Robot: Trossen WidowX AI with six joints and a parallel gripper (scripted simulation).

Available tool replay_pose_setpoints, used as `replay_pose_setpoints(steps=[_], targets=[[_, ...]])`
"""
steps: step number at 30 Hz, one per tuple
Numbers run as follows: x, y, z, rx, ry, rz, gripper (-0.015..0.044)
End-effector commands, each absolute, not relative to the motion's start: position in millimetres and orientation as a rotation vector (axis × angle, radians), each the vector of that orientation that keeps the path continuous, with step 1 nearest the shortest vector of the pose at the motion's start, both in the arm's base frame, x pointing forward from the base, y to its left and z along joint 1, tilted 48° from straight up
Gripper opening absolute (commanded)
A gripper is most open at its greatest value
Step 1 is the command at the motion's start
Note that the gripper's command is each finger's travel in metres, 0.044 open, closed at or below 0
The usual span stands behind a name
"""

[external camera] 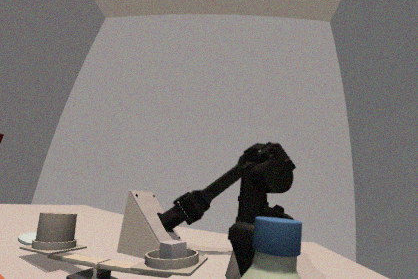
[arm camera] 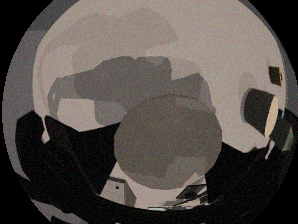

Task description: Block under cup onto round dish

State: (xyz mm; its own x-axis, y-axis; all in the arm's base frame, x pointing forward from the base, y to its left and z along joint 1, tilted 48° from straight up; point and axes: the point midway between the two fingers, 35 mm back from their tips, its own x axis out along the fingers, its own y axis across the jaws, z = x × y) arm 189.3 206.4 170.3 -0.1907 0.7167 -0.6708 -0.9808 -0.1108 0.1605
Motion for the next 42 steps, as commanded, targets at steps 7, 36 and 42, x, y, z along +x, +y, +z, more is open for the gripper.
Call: replay_pose_setpoints(steps=[7,36,42], targets=[[189,215,162,-0.515,0.69,1.641,0.0],[197,179,195,-0.516,0.693,1.64,0.044],[200,178,194,-0.511,0.7,1.636,0.0387]])
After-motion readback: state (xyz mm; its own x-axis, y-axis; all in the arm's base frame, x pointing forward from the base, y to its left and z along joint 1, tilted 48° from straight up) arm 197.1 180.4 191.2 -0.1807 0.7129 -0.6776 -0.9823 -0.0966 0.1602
